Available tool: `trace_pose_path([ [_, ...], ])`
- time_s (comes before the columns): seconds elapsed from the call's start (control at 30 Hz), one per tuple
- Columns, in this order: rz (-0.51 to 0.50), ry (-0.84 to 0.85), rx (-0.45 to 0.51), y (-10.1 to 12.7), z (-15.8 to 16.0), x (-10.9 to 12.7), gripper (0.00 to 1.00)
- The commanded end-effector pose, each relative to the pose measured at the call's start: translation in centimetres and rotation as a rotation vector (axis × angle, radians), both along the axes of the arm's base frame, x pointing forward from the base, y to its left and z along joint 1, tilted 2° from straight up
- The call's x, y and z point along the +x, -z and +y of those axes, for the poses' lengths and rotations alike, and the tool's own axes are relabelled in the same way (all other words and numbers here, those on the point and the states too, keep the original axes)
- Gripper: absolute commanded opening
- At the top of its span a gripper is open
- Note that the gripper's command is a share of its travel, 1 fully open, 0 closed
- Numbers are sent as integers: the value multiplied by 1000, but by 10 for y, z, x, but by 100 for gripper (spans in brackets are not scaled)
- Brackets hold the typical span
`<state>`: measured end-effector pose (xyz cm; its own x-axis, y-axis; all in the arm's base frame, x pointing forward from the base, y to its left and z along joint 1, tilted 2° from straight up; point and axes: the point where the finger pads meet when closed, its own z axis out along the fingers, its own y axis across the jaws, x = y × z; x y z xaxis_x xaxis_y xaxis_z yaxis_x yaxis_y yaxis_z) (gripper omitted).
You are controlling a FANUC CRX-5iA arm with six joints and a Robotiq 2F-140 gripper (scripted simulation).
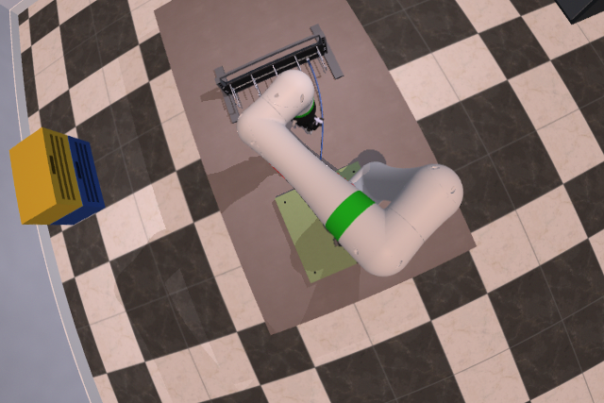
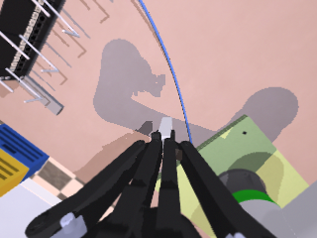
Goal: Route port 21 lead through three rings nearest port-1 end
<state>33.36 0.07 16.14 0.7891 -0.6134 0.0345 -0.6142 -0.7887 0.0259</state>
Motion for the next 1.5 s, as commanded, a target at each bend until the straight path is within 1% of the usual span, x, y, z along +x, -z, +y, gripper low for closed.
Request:
trace_pose_path([
  [0.0,6,-167,-2,0,-17,-12,0],
  [0.1,9,-244,-3,0,-24,-18,0],
  [0.2,10,-256,-3,0,-25,-19,0],
  [0.23,10,-256,-3,0,-25,-19,20],
  [1.47,10,-256,-3,0,-25,-19,20],
])
